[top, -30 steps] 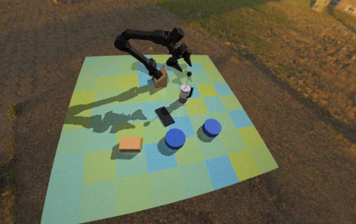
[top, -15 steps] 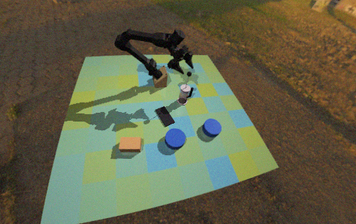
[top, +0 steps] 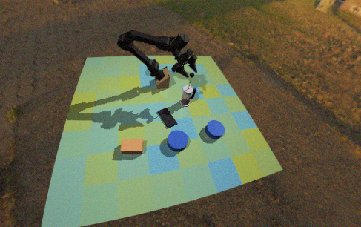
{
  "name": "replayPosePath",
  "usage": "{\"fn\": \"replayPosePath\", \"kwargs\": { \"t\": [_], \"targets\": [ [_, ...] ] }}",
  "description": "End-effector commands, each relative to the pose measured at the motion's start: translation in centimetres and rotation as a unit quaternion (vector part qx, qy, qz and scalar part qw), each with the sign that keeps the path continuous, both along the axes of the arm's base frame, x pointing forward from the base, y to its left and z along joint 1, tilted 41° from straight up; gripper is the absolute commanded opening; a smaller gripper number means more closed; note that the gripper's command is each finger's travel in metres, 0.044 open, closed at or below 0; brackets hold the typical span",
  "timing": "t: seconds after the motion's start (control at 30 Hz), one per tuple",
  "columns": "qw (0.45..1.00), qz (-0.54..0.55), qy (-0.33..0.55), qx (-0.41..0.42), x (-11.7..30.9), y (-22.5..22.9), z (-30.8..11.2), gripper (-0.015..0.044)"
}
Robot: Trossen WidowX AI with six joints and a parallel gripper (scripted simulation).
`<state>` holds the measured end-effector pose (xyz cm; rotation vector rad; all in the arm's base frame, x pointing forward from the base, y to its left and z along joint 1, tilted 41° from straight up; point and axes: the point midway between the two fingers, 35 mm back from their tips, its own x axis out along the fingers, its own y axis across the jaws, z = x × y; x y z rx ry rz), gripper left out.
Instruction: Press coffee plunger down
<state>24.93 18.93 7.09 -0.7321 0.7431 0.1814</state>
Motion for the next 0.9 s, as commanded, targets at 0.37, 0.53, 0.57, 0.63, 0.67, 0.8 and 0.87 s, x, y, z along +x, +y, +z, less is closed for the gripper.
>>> {"fn": "replayPosePath", "kwargs": {
  "t": [0.37,0.53,0.57,0.63,0.67,0.8,0.87],
  "targets": [
    [1.0,0.002,0.004,-0.004,0.0,0.0,-0.4,0.0122],
    [1.0,0.002,0.004,-0.004,0.0,0.0,-0.4,0.0122],
    [1.0,0.002,0.004,-0.004,0.0,-0.1,-0.4,0.0122],
    [1.0,0.002,0.004,-0.004,0.0,-0.1,-0.5,0.0122],
    [1.0,0.002,0.004,-0.004,0.0,-0.2,-0.6,0.0122],
    [1.0,0.002,0.004,-0.004,0.0,-0.5,-1.1,0.0122],
    [1.0,0.002,0.004,-0.004,0.0,-0.7,-1.4,0.0122]
  ]
}}
